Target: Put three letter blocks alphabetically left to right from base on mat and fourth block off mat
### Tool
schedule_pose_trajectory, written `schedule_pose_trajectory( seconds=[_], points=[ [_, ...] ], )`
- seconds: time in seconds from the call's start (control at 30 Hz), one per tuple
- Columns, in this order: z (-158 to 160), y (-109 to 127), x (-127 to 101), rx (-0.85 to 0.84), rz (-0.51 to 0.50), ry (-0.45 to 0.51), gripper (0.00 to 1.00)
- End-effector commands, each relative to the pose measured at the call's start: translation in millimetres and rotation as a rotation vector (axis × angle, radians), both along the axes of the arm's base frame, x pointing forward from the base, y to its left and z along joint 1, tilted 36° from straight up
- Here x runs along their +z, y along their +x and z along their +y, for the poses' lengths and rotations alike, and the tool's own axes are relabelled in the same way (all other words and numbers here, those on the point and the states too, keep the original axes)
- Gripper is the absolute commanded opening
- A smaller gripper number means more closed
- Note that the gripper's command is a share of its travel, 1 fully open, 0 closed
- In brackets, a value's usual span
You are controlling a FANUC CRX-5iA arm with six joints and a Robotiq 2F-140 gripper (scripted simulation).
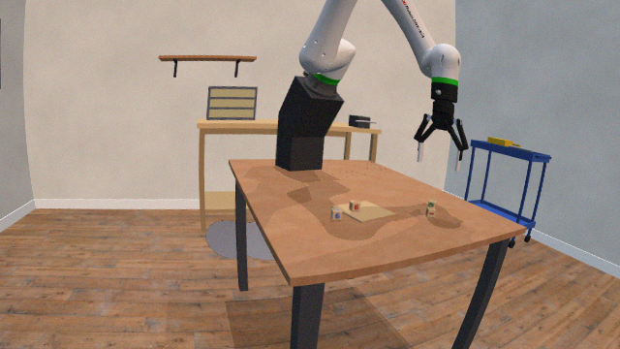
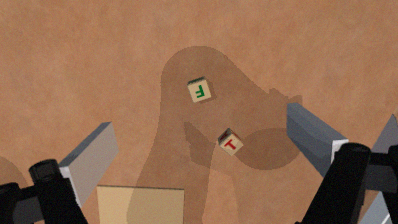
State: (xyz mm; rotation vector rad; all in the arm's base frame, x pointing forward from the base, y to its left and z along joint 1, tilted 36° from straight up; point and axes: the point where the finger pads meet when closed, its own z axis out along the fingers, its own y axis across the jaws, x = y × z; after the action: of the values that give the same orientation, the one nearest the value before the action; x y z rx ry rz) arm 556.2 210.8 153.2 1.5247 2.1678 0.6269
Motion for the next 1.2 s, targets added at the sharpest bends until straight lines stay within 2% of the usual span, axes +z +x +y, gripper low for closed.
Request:
schedule_pose_trajectory(
  seconds=[0.0, 0.1, 0.5, 0.57, 0.63, 1.07, 1.13, 1.17],
  points=[
    [0.2, 0.3, -0.2, -0.056, 0.001, 0.033, 1.0],
    [0.3, 1.0, -1.0, -0.171, 0.018, 0.115, 1.0],
    [0.8, 2.8, -3.3, -0.489, 0.066, 0.34, 1.0],
    [0.8, 2.8, -3.3, -0.489, 0.066, 0.34, 1.0],
    [0.9, 3.4, -3.9, -0.582, 0.081, 0.405, 1.0],
    [1.4, 5.3, -6.4, -0.918, 0.132, 0.643, 1.0],
    [1.4, 5.3, -6.4, -0.918, 0.132, 0.643, 1.0],
    [1.5, 5.7, -6.9, -0.993, 0.143, 0.696, 1.0]
  ],
)
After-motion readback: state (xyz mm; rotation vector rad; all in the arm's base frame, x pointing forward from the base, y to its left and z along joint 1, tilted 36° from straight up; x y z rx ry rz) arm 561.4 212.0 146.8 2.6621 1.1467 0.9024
